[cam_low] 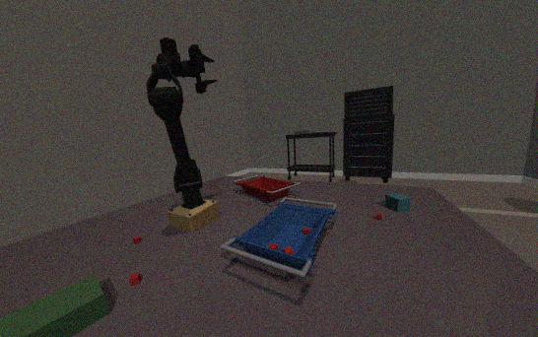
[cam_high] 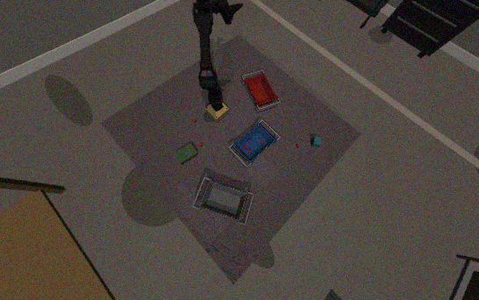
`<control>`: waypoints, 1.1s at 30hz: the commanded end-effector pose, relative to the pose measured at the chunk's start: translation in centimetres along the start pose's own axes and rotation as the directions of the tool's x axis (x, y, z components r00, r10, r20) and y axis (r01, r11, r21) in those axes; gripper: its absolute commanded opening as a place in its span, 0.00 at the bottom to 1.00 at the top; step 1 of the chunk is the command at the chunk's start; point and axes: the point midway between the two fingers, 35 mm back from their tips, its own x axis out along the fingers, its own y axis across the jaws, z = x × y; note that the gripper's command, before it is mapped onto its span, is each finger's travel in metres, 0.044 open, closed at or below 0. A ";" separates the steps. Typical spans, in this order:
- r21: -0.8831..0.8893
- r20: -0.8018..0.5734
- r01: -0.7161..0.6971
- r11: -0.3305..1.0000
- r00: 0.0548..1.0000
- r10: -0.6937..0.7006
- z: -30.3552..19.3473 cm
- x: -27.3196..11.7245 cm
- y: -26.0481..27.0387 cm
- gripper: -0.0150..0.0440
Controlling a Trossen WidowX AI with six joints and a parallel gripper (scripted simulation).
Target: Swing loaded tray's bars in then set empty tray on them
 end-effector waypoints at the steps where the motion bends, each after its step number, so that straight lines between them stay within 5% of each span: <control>1: 0.000 0.000 0.000 1.000 1.000 0.000 0.0 0.0 0.0 0.89; 8: -0.009 0.003 0.001 1.000 1.000 -0.001 0.0 0.2 -0.1 0.58; 12: -0.183 0.057 0.047 0.982 0.998 -0.037 -0.2 3.5 -2.1 0.40; 23: -0.582 0.276 0.380 0.719 0.924 -0.264 5.2 15.1 -11.4 0.40; 33: -0.613 0.473 0.687 0.391 0.715 -0.515 17.7 20.8 -20.8 0.40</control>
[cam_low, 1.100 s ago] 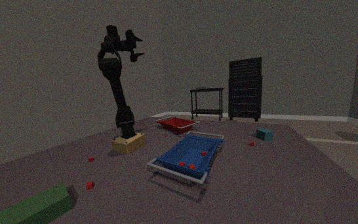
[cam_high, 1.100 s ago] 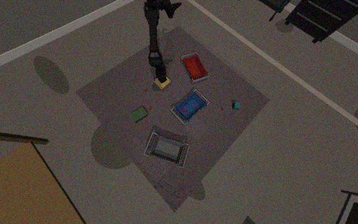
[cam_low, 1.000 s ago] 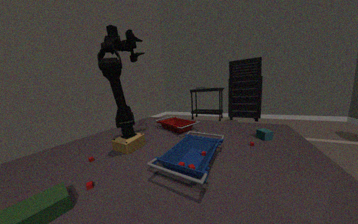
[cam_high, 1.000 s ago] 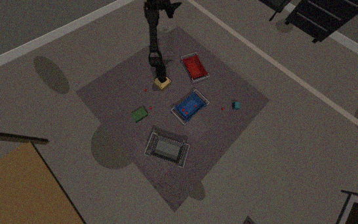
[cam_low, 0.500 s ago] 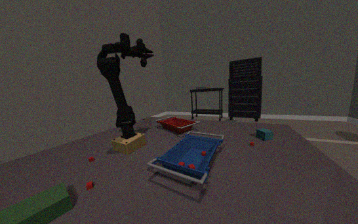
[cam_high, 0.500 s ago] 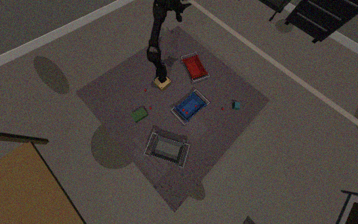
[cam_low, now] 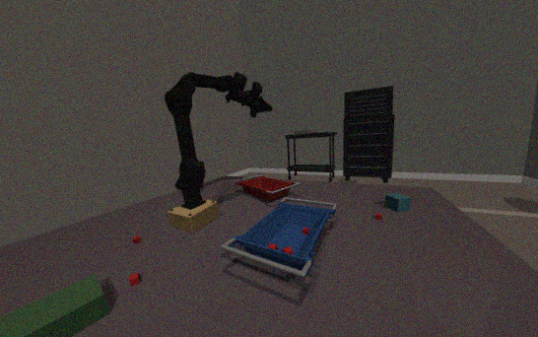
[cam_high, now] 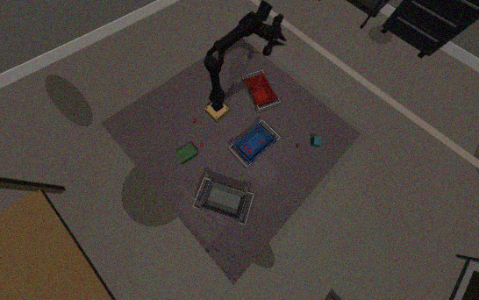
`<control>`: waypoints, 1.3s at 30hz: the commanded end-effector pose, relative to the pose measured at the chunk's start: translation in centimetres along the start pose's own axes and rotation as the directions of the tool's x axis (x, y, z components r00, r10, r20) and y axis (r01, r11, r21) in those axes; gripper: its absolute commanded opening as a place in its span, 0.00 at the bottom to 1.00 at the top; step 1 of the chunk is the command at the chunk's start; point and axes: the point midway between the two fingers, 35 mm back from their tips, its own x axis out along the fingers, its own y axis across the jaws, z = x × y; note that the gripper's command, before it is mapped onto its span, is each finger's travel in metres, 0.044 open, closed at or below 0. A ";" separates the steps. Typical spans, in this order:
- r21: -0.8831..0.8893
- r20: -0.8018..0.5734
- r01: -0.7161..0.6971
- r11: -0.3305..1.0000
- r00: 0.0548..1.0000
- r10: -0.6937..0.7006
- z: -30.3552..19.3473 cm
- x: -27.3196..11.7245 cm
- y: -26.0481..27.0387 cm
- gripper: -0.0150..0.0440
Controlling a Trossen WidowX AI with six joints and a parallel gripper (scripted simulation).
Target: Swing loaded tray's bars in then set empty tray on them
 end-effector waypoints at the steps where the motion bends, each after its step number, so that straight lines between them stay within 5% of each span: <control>1: -0.076 -0.037 0.155 0.985 0.987 -0.158 1.2 5.0 -4.9 0.40; 16: -0.299 -0.328 0.532 0.792 0.722 -0.609 3.0 15.1 -26.2 0.40; 26: -0.265 -0.671 0.641 0.720 0.414 -0.615 2.3 14.9 -42.2 0.40; 39: -0.252 -0.698 0.649 0.718 0.392 -0.599 1.5 15.1 -43.9 0.40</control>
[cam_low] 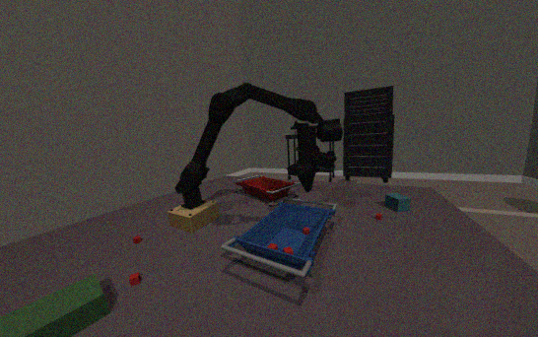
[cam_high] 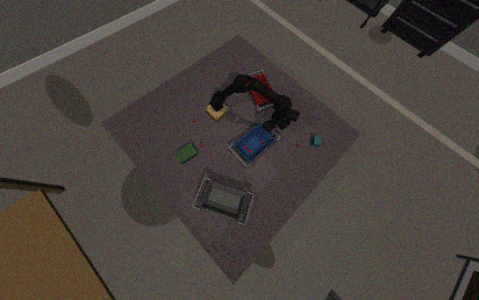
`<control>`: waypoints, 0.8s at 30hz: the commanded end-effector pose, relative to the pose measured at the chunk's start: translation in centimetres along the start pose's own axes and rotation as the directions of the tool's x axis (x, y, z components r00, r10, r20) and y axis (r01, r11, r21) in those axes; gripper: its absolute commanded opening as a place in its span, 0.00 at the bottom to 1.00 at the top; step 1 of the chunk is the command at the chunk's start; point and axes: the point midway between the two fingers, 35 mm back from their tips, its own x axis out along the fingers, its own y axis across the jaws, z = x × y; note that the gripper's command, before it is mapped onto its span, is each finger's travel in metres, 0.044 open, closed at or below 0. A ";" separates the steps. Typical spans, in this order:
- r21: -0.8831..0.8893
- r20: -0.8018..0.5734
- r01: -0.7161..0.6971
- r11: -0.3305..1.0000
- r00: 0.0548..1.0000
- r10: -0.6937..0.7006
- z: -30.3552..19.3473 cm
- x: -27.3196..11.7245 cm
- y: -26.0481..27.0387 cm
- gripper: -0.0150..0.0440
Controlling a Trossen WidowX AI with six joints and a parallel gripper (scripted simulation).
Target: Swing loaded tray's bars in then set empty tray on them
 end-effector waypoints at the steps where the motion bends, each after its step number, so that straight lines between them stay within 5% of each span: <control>1: -0.001 -0.012 -0.001 1.000 1.000 0.001 0.0 1.4 -0.1 0.40; 12: -0.001 -0.012 0.000 1.000 1.000 0.000 -0.1 5.9 -0.2 0.40; 24: -0.001 -0.012 0.001 1.000 1.000 -0.001 -0.1 3.0 -2.0 0.40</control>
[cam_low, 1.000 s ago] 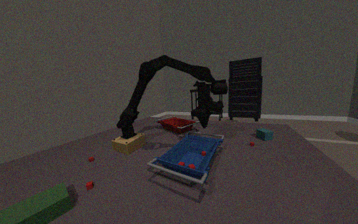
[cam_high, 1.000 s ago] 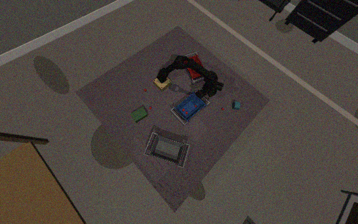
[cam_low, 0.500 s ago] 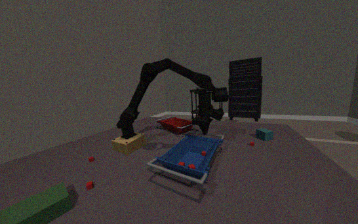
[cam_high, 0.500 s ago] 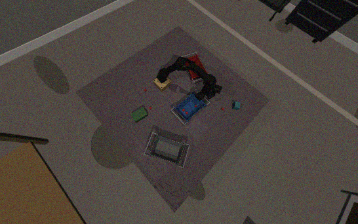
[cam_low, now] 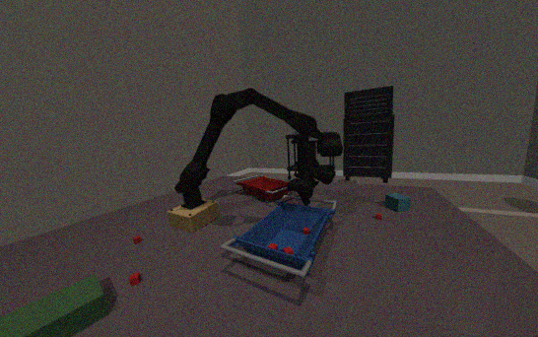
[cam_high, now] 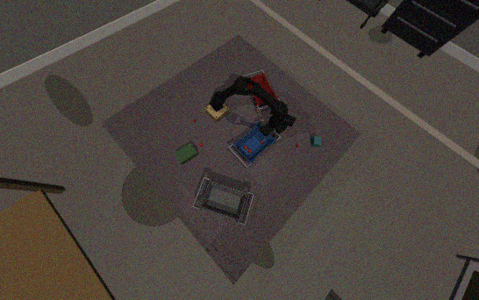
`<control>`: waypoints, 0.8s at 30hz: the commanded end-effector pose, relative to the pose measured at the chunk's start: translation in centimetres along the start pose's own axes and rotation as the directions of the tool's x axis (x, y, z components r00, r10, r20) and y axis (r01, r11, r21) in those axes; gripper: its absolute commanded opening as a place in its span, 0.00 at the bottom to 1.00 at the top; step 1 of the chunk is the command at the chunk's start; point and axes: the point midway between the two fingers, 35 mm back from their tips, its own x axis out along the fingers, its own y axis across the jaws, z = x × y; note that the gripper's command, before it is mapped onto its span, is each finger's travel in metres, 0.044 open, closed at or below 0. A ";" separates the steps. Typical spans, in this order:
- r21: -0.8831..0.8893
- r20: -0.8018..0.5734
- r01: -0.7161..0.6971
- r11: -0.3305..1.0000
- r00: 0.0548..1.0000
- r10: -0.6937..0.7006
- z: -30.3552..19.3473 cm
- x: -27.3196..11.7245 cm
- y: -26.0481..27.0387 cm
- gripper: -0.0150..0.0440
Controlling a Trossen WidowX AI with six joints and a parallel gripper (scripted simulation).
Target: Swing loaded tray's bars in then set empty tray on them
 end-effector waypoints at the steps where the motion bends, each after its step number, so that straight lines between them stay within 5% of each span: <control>1: 0.003 0.007 0.006 1.000 1.000 -0.006 0.1 -1.4 -1.4 0.40; 24: 0.003 0.007 0.011 1.000 1.000 -0.011 0.2 -0.9 -6.8 0.40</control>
